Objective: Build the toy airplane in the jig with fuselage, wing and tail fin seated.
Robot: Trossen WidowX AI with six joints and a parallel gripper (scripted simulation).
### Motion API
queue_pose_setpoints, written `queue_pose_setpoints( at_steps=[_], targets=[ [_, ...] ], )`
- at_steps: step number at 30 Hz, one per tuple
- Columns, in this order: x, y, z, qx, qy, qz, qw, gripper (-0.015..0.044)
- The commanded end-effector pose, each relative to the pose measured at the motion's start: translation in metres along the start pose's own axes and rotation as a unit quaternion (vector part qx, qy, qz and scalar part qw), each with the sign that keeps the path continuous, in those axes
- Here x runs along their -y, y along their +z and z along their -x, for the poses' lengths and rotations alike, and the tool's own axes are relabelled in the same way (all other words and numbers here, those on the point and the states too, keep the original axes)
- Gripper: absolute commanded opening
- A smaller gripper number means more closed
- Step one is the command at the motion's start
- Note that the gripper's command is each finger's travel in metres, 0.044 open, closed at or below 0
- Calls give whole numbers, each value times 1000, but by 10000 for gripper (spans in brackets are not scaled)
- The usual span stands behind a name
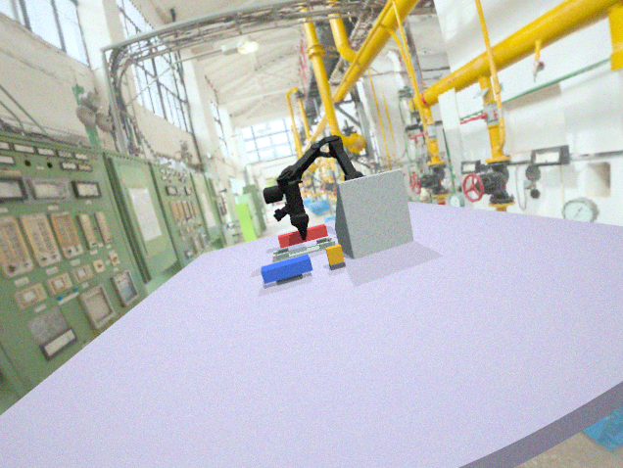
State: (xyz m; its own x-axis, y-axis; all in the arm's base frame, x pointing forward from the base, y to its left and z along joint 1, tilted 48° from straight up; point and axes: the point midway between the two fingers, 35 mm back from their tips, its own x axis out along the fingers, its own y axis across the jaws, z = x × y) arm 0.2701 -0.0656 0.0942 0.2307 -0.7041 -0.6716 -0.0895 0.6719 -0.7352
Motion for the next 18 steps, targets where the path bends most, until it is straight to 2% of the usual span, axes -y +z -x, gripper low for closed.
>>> queue_pose_setpoints(
  at_steps=[1,11,16,18],
  targets=[
    [-1,-2,-8,-2,2,3,1000,195],
    [0,-2,-14,-2,1,3,1000,195],
    [1,-1,-12,-2,-1,1,1000,161],
    [1,-1,-12,-2,-1,1,1000,109]
  ],
)
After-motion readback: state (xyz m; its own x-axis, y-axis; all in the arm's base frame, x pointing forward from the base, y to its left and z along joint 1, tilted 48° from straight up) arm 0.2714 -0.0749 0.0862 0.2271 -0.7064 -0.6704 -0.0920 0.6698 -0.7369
